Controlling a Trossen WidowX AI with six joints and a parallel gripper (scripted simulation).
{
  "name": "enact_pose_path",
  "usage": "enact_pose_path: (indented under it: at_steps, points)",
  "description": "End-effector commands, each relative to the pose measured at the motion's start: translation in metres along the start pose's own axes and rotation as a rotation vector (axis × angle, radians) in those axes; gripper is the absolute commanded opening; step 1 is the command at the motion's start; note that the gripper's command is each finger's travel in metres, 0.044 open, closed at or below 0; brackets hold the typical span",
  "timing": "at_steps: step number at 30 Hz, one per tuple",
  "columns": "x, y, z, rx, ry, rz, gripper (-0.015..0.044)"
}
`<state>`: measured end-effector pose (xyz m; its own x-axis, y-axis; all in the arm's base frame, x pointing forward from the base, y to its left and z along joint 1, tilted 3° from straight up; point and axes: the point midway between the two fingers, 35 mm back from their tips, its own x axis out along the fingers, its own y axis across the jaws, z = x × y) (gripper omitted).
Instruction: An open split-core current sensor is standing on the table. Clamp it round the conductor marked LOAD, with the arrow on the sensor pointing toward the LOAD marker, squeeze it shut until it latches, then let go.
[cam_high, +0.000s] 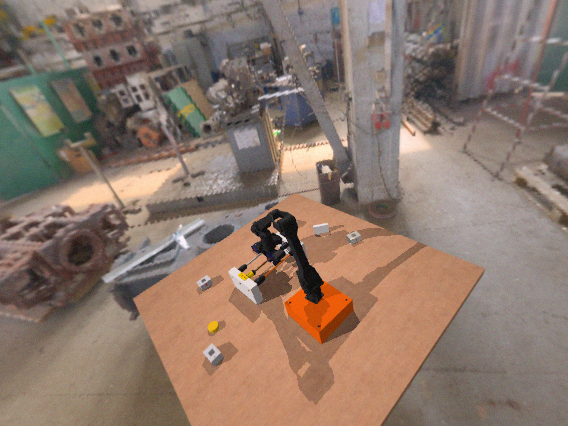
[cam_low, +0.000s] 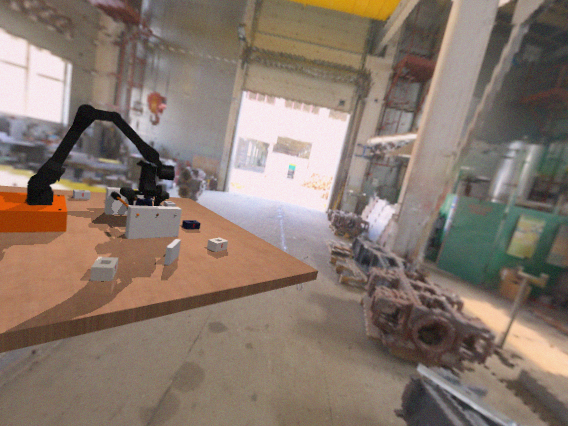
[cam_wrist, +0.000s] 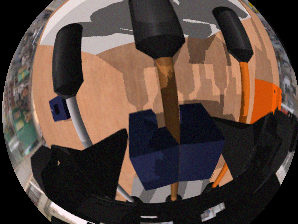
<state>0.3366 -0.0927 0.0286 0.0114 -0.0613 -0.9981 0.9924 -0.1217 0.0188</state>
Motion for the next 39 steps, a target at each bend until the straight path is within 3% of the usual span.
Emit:
enact_pose_path:
  at_steps: [1,20,31,39]
  points:
    - [-0.0007,0.0003,0.0001,0.0,0.0,0.002,0.0413]
    - [-0.0007,0.0003,0.0001,0.0,0.0,0.002,0.0287]
    - [-0.0007,0.0003,0.0001,0.0,0.0,0.002,0.0]
    - [-0.0007,0.0003,0.0001,0.0,0.0,0.002,0.0]
